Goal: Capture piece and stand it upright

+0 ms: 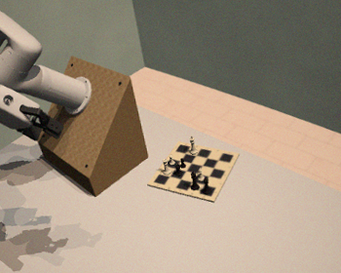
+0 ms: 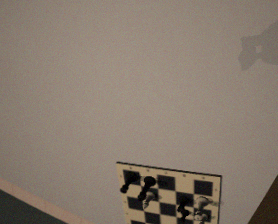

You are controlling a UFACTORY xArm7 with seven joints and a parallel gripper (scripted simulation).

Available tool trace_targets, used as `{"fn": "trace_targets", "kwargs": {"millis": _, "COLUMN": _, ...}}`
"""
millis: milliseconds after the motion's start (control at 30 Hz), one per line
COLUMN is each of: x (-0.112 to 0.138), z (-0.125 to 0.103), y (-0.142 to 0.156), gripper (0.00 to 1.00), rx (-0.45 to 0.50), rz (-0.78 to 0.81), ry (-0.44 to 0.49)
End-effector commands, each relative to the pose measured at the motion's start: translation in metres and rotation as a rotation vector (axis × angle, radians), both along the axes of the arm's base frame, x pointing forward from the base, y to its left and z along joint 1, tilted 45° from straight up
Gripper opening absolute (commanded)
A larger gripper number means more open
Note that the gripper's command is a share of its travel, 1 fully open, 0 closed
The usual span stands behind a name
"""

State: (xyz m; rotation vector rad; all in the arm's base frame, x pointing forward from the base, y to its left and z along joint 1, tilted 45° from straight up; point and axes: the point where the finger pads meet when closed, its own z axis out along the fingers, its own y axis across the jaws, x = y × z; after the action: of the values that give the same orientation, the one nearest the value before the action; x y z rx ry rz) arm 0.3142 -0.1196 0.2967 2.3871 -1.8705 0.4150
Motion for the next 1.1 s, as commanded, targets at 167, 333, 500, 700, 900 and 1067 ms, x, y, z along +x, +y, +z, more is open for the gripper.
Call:
{"fn": "trace_targets", "kwargs": {"millis": 167, "x": 0.001, "z": 0.001, "y": 0.001, "gripper": 1.00, "rx": -0.002, "rz": 0.002, "ry": -0.003}}
{"fn": "trace_targets", "kwargs": {"millis": 333, "x": 0.001, "z": 0.001, "y": 0.001, "gripper": 1.00, "rx": -0.002, "rz": 0.002, "ry": -0.003}}
{"fn": "trace_targets", "kwargs": {"millis": 500, "x": 0.001, "z": 0.001, "y": 0.001, "gripper": 1.00, "rx": -0.002, "rz": 0.002, "ry": -0.003}}
{"fn": "trace_targets", "kwargs": {"millis": 700, "x": 0.002, "z": 0.001, "y": 0.000, "gripper": 1.00, "rx": 0.002, "rz": -0.009, "ry": -0.005}}
{"fn": "trace_targets", "kwargs": {"millis": 900, "x": 0.007, "z": 0.002, "y": -0.002, "gripper": 1.00, "rx": 0.036, "rz": -0.097, "ry": -0.019}}
{"fn": "trace_targets", "kwargs": {"millis": 1067, "x": 0.015, "z": 0.002, "y": -0.007, "gripper": 1.00, "rx": 0.083, "rz": -0.226, "ry": -0.036}}
